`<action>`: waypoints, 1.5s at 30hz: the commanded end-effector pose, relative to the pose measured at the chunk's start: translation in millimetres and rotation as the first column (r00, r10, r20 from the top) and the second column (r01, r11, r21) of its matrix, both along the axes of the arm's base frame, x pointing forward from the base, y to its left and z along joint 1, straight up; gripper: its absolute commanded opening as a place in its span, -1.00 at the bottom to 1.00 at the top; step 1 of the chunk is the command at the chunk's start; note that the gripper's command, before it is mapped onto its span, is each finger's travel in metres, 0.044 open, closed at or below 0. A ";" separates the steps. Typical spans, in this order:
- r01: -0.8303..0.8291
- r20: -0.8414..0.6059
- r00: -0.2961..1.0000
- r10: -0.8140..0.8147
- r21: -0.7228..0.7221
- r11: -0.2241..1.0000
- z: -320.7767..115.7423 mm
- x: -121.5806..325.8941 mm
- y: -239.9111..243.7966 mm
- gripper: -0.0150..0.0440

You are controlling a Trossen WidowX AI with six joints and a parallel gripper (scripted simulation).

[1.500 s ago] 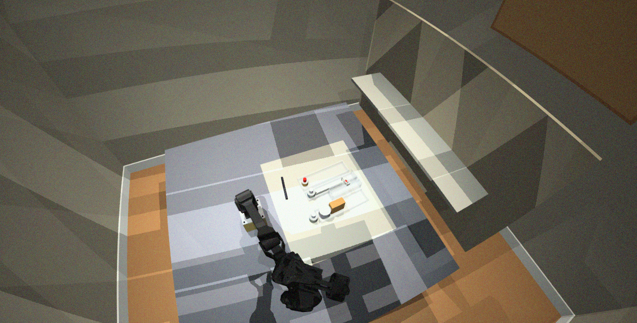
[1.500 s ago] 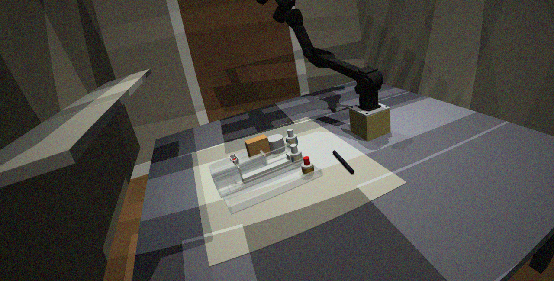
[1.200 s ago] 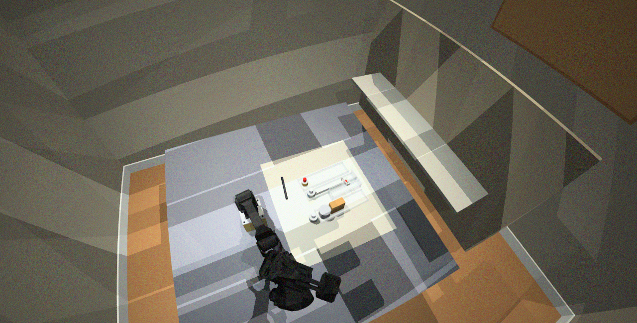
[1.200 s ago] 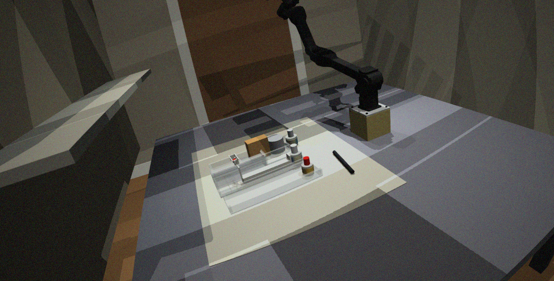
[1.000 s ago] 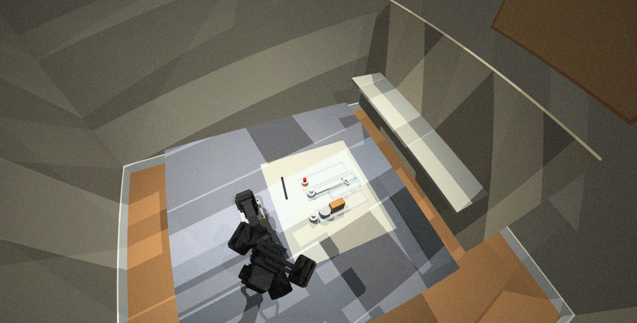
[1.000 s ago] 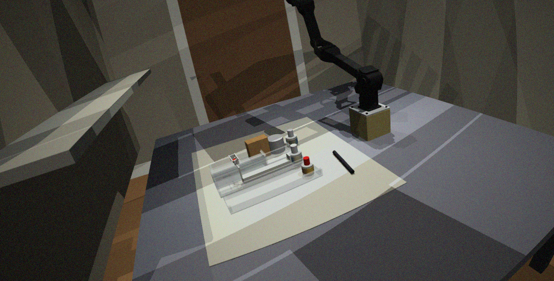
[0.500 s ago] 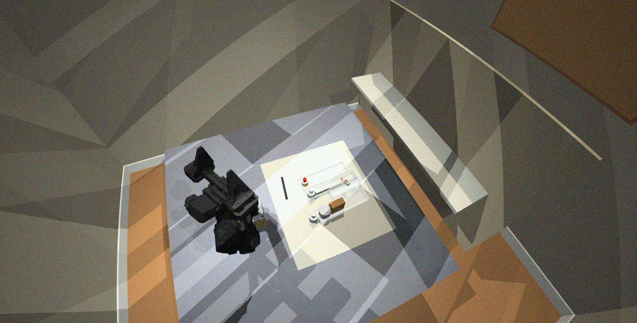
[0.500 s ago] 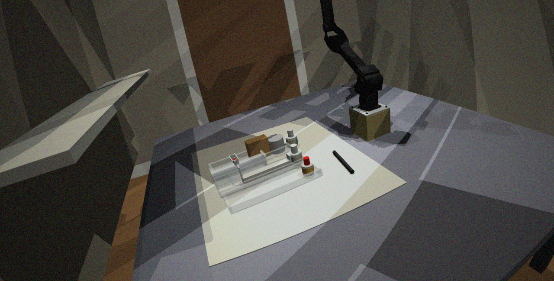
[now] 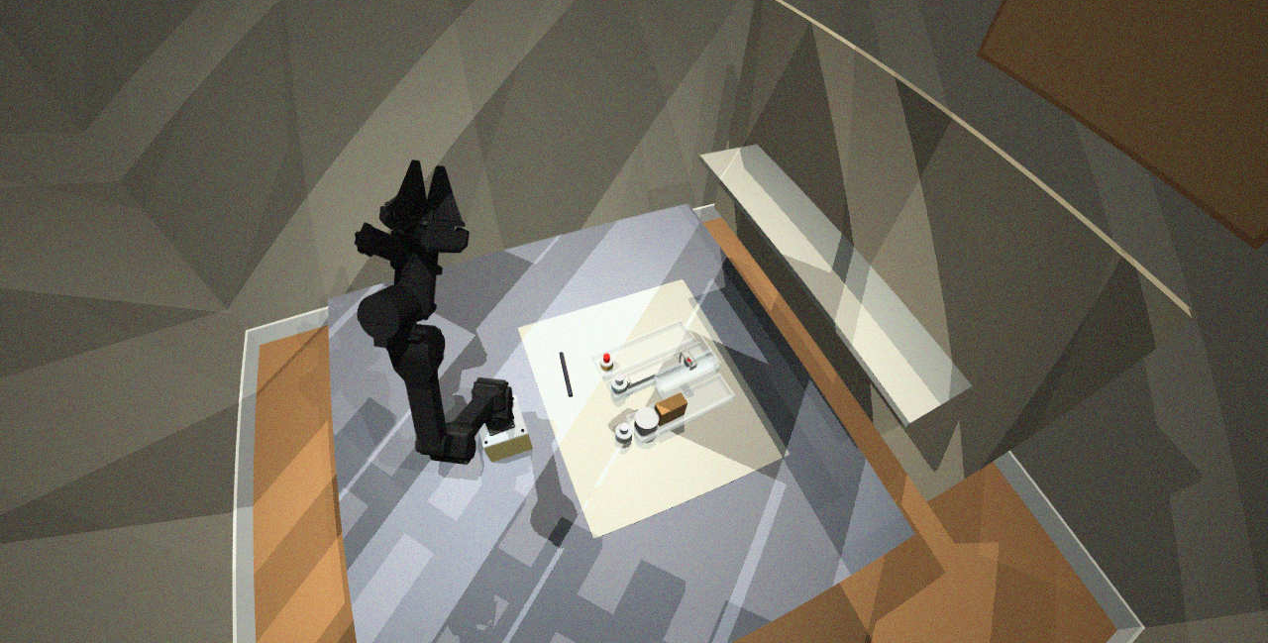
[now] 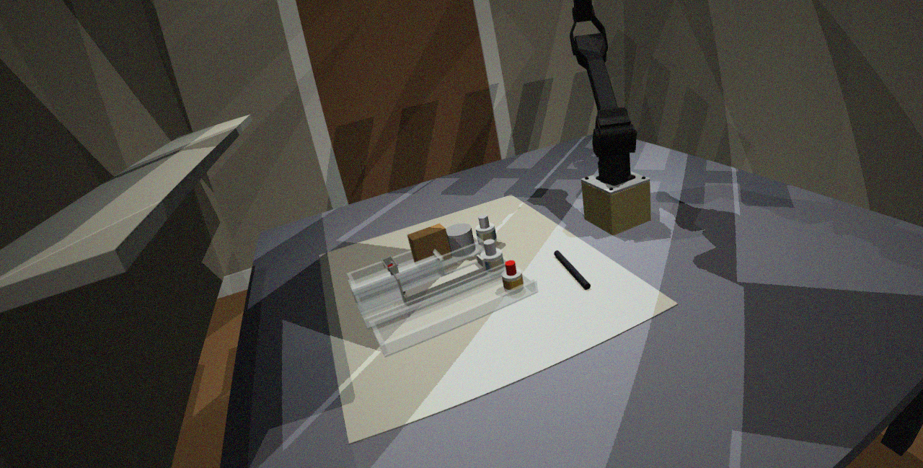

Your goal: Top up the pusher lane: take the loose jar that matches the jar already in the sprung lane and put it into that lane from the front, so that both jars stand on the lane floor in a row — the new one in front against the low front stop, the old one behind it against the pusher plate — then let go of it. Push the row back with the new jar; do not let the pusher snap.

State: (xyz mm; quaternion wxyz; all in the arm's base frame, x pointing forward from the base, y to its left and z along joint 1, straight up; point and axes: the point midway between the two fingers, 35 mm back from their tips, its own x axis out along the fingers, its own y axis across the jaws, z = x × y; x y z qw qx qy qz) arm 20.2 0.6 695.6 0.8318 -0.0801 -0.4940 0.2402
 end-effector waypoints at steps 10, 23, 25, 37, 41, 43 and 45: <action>0.200 -0.276 0.906 -0.321 -0.389 0.899 -85.3 139.8 122.8 1.00; 0.186 -0.510 0.603 -0.614 -0.658 0.729 -225.3 286.5 124.4 1.00; 0.164 -0.542 0.532 -0.650 -0.687 0.708 -252.4 306.1 115.1 1.00; -0.008 -0.681 -0.053 -0.730 -0.731 0.682 -430.7 366.6 18.2 1.00; -0.054 -0.673 -0.275 -0.687 -0.702 0.710 -490.0 360.8 -21.3 1.00; -0.070 -0.657 -0.383 -0.650 -0.680 0.729 -518.2 352.9 -40.2 1.00; -0.082 -0.632 -0.486 -0.603 -0.655 0.752 -545.1 341.9 -58.0 1.00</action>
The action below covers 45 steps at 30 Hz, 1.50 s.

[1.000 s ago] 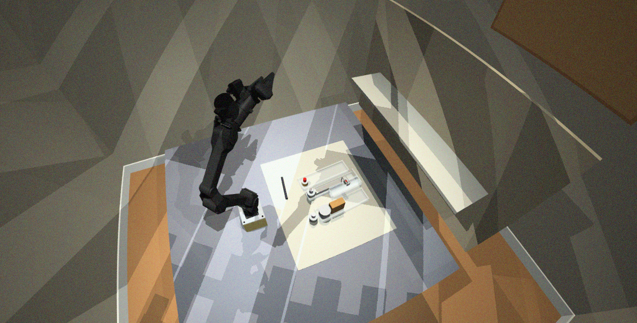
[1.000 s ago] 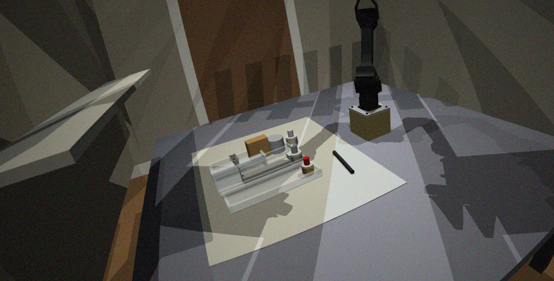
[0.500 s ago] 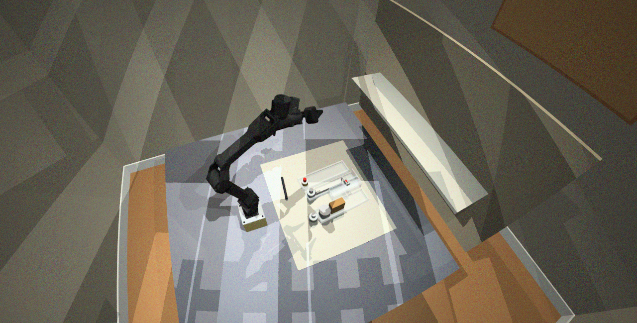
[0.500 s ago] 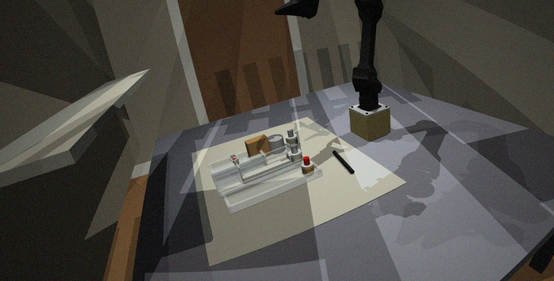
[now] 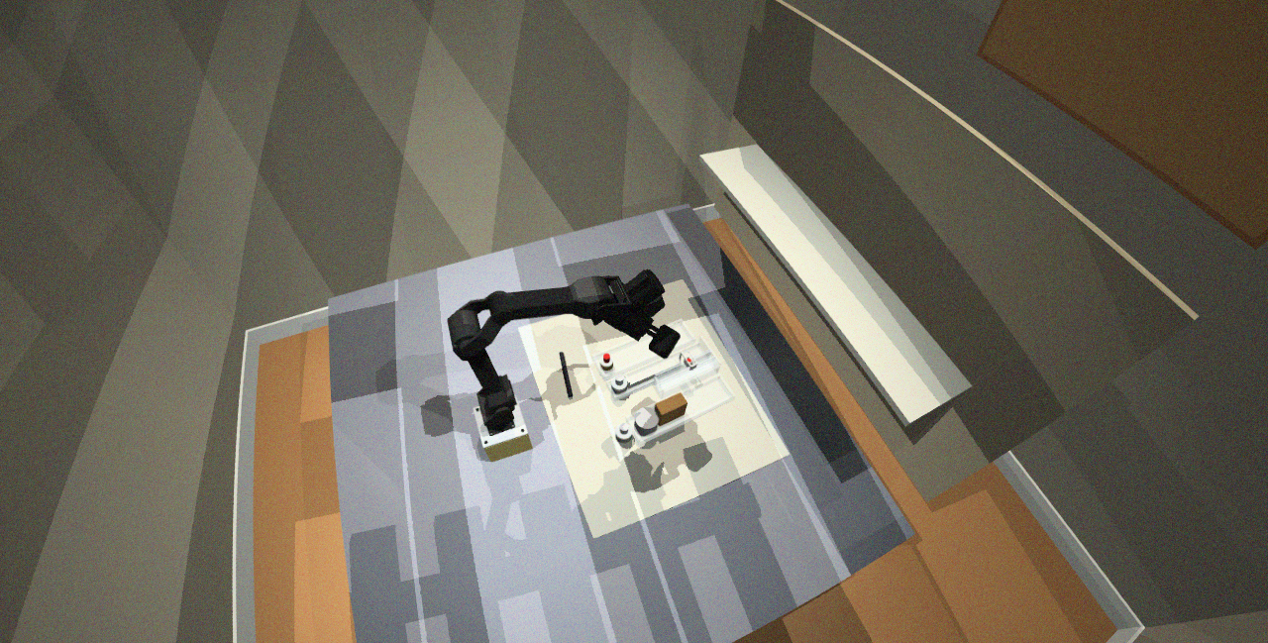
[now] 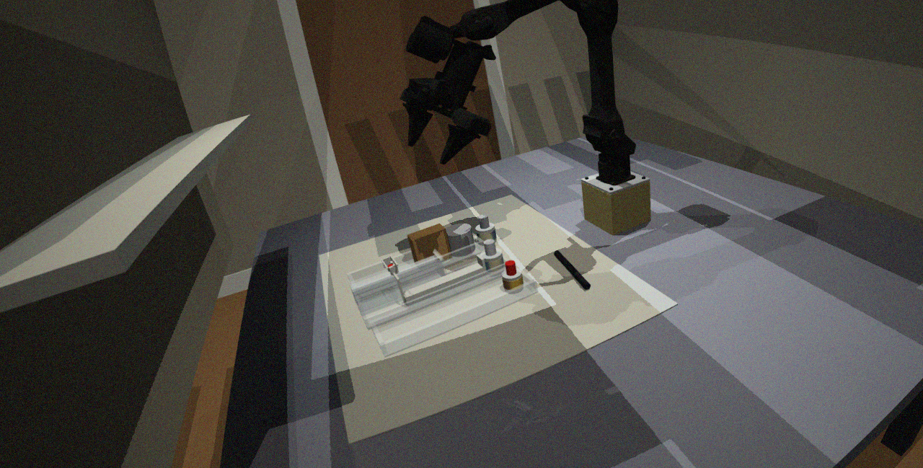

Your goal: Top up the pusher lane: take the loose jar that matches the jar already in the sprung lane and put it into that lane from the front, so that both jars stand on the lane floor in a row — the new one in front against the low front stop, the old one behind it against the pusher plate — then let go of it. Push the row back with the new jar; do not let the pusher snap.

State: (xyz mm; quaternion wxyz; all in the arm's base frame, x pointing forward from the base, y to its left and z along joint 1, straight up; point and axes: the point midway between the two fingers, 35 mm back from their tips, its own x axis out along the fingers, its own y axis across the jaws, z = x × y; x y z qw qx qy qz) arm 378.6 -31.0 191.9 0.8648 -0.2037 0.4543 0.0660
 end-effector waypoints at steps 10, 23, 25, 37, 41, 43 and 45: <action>0.389 -0.474 0.825 -0.307 0.084 0.917 -126.0 -73.2 -78.7 1.00; 0.457 -0.563 0.752 -0.343 0.070 0.887 -173.6 -97.5 -91.3 1.00; 0.457 -0.563 0.752 -0.343 0.070 0.887 -173.6 -97.5 -91.3 1.00; 0.457 -0.563 0.752 -0.343 0.070 0.887 -200.9 -97.4 -90.7 1.00; 0.457 -0.563 0.752 -0.343 0.070 0.887 -207.5 -97.2 -90.9 1.00; 0.457 -0.563 0.752 -0.343 0.070 0.887 -210.8 -97.1 -90.9 1.00; 0.457 -0.563 0.752 -0.343 0.070 0.887 -214.1 -97.0 -90.9 1.00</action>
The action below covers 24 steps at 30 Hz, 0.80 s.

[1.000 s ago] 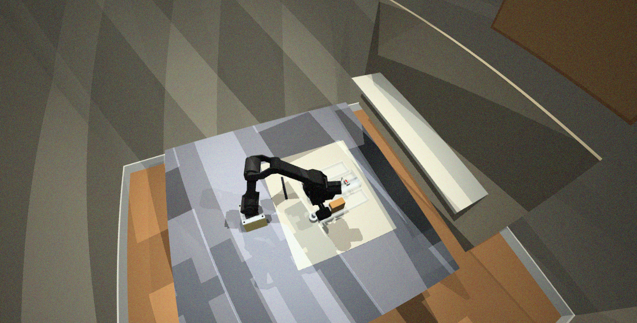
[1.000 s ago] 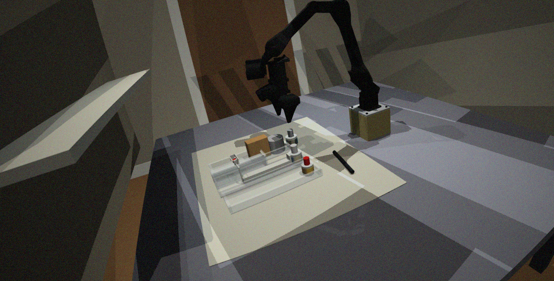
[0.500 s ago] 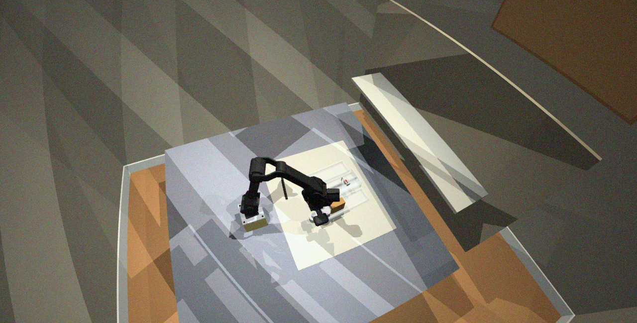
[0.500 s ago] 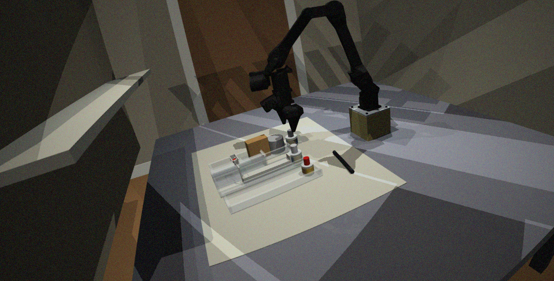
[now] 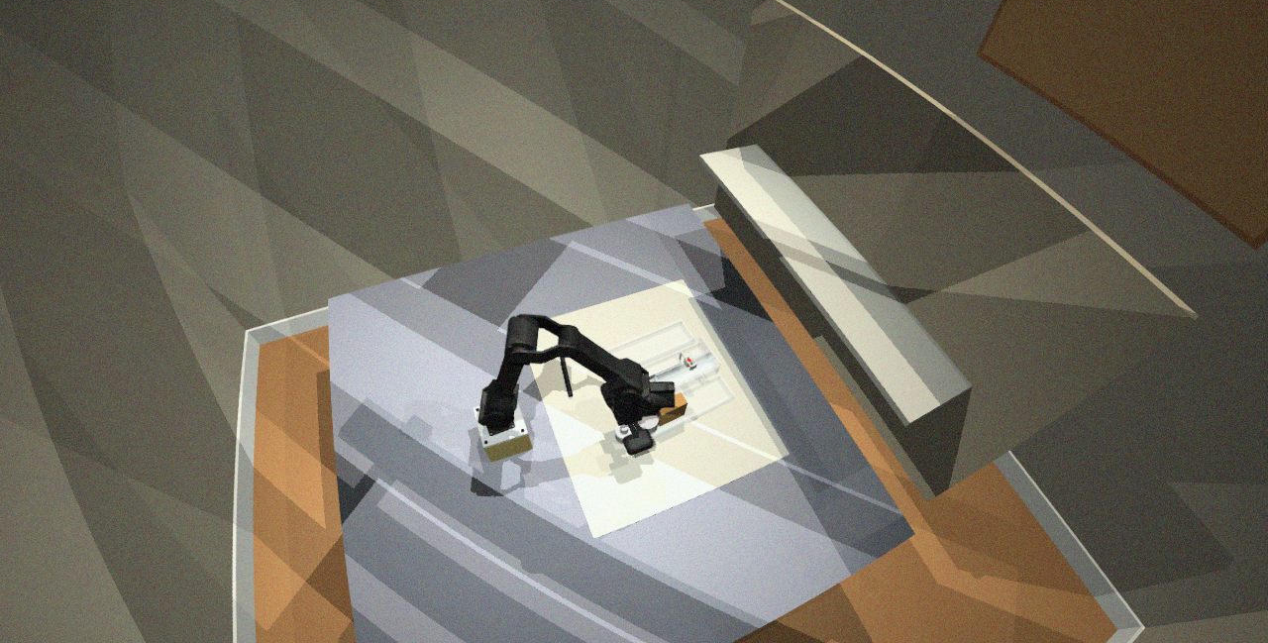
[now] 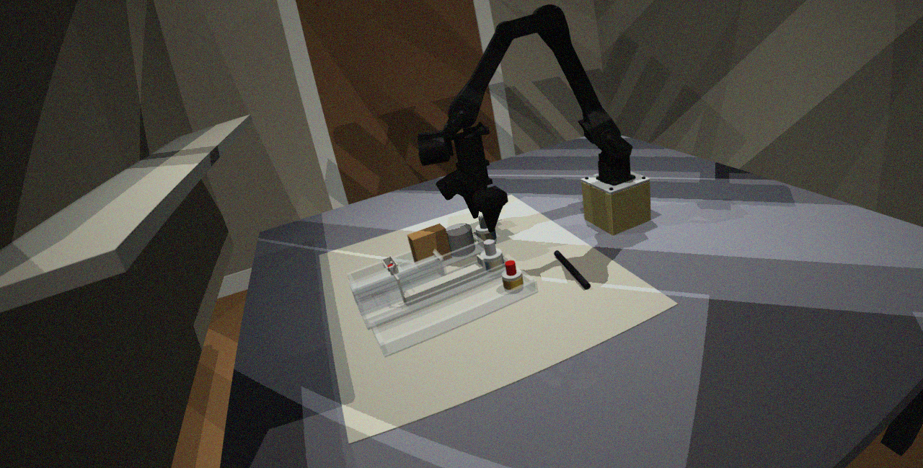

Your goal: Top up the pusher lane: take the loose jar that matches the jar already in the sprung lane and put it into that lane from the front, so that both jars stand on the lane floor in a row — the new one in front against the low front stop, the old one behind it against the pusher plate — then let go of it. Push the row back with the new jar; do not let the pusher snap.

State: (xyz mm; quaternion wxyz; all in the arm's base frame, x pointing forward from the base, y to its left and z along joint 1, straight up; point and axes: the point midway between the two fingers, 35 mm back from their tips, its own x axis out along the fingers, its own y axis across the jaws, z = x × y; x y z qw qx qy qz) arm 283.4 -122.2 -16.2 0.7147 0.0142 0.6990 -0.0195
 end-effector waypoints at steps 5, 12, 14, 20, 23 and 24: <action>0.004 -0.005 1.000 -0.004 -0.001 1.000 -14.1 -1.9 0.3 1.00; 0.004 -0.005 1.000 -0.004 -0.001 1.000 -19.8 -2.1 0.4 0.82; 0.004 -0.005 1.000 -0.004 -0.001 1.000 -19.8 -2.1 0.4 0.64; 0.004 -0.005 1.000 -0.004 -0.001 1.000 -19.8 -2.1 0.4 0.11; 0.004 -0.005 1.000 -0.004 -0.001 1.000 -19.8 -2.1 0.4 0.04; 0.004 -0.005 1.000 -0.004 -0.001 1.000 -19.8 -2.1 0.4 0.02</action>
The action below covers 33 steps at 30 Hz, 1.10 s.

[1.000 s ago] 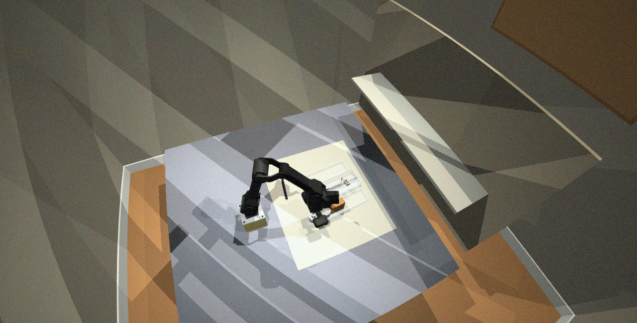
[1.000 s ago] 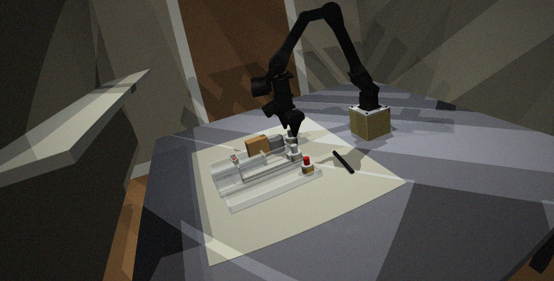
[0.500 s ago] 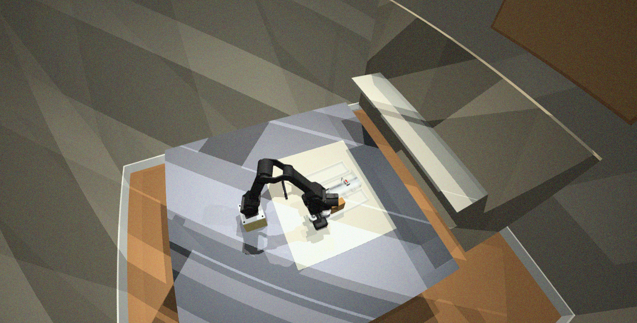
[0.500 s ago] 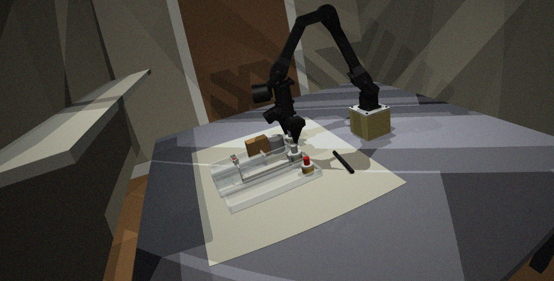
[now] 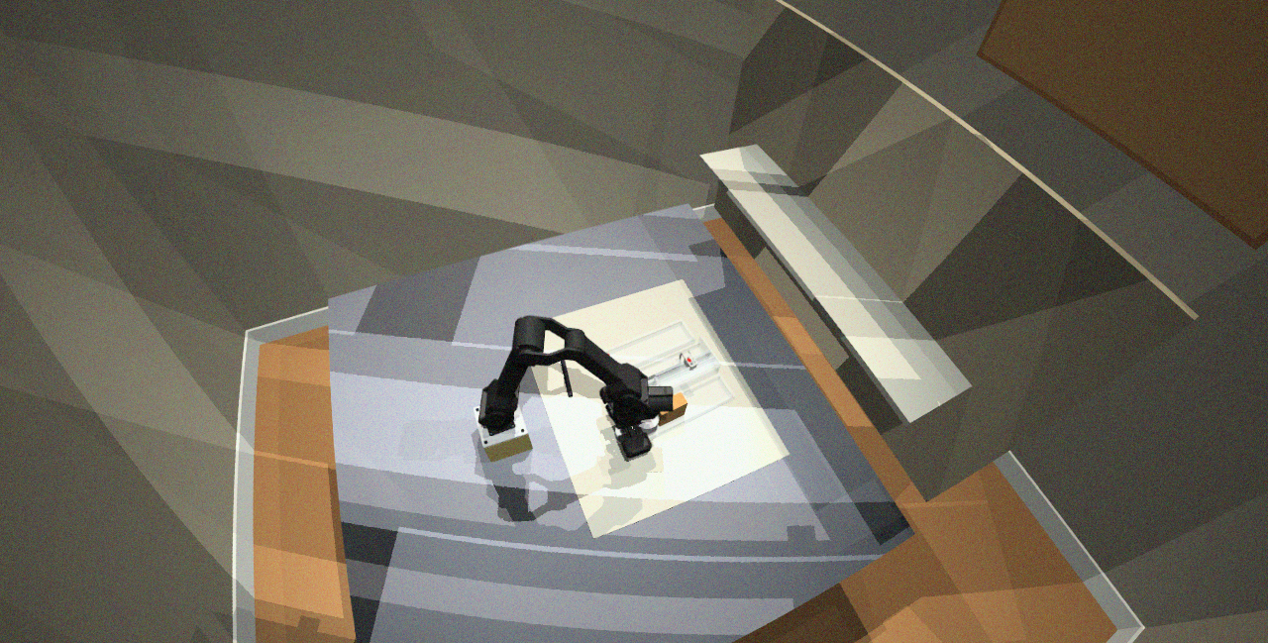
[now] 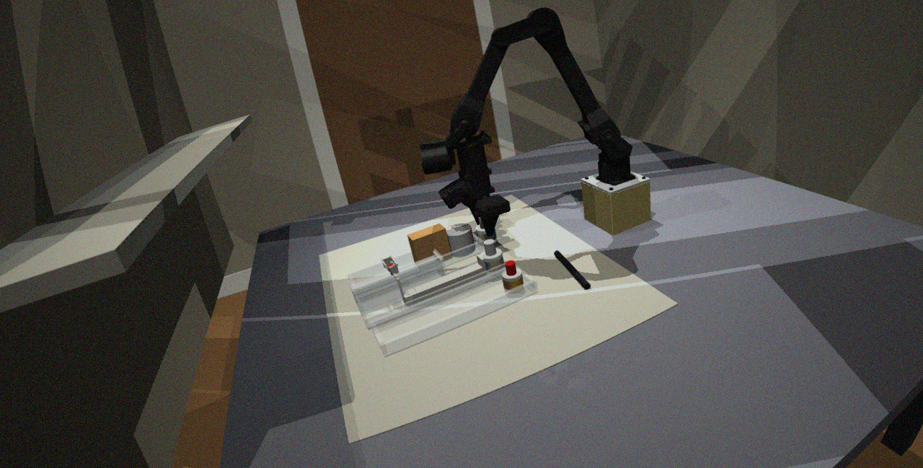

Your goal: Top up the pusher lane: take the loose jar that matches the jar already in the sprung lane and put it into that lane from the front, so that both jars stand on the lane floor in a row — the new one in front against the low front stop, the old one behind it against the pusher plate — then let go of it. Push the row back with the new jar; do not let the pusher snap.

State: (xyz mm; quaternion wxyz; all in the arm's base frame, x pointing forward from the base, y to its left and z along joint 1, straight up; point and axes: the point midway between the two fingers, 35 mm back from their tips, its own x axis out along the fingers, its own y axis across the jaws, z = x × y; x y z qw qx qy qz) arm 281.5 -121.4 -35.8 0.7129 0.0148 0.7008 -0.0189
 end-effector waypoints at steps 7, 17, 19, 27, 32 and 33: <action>-0.014 0.002 1.000 0.014 0.014 1.000 8.5 -3.5 -0.1 -0.49; -0.001 0.001 1.000 0.001 0.002 1.000 83.3 -4.3 5.5 -0.49; 0.002 0.000 1.000 -0.002 -0.001 1.000 97.8 -6.4 7.4 -0.49; -0.001 0.000 1.000 0.001 -0.002 1.000 99.7 -5.2 15.6 -0.49; -0.018 0.001 1.000 0.018 0.000 1.000 88.4 0.4 40.8 -0.49; -0.022 0.001 1.000 0.022 0.000 1.000 86.2 1.2 45.8 -0.49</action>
